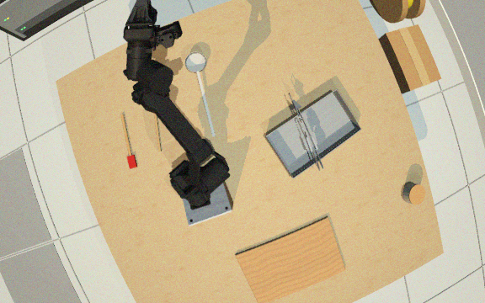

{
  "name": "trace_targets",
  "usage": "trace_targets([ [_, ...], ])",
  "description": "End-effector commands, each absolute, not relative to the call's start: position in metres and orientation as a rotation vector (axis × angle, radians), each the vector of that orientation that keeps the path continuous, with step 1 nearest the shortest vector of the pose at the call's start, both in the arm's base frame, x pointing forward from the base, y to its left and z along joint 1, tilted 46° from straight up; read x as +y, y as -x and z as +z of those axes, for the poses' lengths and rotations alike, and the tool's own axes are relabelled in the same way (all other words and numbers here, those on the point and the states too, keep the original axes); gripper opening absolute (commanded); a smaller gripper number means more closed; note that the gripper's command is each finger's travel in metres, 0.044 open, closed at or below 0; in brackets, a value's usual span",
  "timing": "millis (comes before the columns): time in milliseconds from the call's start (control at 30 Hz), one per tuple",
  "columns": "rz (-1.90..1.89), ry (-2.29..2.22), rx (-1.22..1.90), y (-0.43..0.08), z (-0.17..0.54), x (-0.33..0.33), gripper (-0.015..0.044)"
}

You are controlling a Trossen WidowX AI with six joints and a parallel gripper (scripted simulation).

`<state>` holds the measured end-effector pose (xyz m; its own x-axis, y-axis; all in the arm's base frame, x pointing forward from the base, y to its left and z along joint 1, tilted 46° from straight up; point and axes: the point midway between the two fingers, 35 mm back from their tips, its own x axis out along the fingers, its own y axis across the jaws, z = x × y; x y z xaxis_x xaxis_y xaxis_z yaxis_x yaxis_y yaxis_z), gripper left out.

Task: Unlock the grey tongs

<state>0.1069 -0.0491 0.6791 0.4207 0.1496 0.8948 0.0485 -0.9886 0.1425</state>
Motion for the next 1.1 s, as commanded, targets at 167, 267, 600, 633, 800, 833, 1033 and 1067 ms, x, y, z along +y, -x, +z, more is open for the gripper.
trace_targets([
  [167,1.606,-1.871,-0.175,-0.037,0.694,0.042,0.0440],
  [267,1.554,-1.654,-0.244,-0.027,0.687,0.082,0.0440],
  [600,1.367,-1.035,-0.389,-0.037,0.652,0.197,0.0440],
  [633,1.350,-0.972,-0.397,-0.040,0.647,0.208,0.0440],
  [800,1.270,-0.687,-0.425,-0.063,0.622,0.254,0.0440],
  [833,1.251,-0.621,-0.428,-0.070,0.615,0.264,0.0440],
  [1033,1.132,-0.201,-0.411,-0.129,0.562,0.318,0.0440],
  [1067,1.115,-0.135,-0.402,-0.141,0.552,0.325,0.0440],
])
